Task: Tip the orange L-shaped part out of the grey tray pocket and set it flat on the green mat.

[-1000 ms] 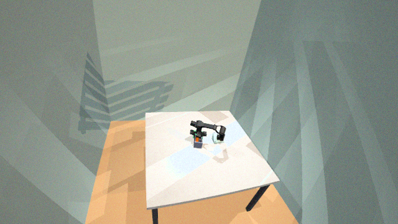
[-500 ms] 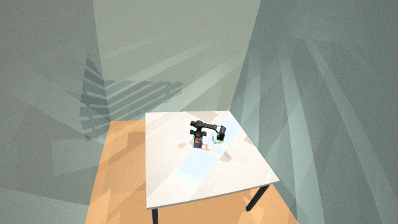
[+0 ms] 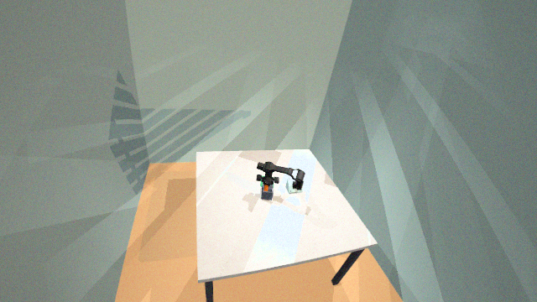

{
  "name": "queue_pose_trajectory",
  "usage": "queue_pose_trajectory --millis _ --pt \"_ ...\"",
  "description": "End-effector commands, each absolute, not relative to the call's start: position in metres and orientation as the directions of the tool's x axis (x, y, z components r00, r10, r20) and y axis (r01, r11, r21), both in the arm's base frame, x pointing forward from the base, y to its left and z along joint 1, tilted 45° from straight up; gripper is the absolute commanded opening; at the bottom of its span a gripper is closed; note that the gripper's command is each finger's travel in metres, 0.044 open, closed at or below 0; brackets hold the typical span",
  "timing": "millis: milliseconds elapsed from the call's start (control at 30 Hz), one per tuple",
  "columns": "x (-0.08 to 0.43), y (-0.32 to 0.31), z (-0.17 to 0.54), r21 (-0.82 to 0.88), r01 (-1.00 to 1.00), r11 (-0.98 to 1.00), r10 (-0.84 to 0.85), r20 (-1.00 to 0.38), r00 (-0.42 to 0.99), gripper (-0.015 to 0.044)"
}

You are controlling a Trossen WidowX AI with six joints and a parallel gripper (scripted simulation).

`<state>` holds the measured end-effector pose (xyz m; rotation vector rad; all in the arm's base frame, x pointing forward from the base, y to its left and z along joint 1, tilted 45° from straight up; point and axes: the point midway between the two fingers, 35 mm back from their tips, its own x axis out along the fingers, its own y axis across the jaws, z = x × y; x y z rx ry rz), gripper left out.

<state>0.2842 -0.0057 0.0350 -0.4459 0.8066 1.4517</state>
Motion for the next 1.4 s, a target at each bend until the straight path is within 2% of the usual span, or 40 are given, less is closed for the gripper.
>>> queue_pose_trajectory --millis 0,1367 --pt "0.285 -0.010 0.039 0.195 -0.975 0.104 0.695 -0.716 -0.069 0.0000" --pt "0.290 -0.055 0.086 0.198 -0.975 0.104 0.695 -0.716 -0.071 0.0000"
